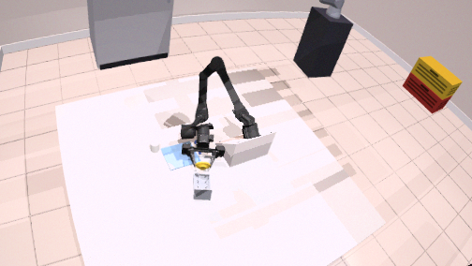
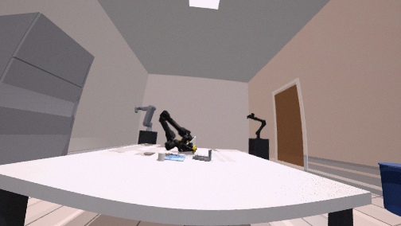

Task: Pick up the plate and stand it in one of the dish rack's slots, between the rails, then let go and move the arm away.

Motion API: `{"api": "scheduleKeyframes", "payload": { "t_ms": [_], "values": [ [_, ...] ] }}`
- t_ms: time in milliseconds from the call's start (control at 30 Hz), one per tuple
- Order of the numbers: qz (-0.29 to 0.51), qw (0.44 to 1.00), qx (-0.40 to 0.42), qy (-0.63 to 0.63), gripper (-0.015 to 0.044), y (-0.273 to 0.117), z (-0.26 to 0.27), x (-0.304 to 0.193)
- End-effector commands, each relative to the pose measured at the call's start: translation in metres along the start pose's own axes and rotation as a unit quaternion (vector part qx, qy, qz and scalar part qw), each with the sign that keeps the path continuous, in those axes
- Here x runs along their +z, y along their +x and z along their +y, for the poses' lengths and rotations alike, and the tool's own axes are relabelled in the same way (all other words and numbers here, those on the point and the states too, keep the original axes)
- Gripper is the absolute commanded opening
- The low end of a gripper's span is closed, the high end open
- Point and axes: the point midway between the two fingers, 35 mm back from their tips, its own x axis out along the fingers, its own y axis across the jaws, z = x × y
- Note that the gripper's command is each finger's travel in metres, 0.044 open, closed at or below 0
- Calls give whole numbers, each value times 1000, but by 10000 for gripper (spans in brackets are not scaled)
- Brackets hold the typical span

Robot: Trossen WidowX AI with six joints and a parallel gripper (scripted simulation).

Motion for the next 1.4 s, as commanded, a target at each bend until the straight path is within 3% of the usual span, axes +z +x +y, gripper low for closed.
{"api": "scheduleKeyframes", "payload": {
  "t_ms": [0,800,1367],
  "values": [
    [-3,1000,-2,-4,0,1,1,1],
    [-3,1000,-1,-5,0,39,-1,8],
    [-1,1000,3,-2,0,43,2,-8]
  ]
}}
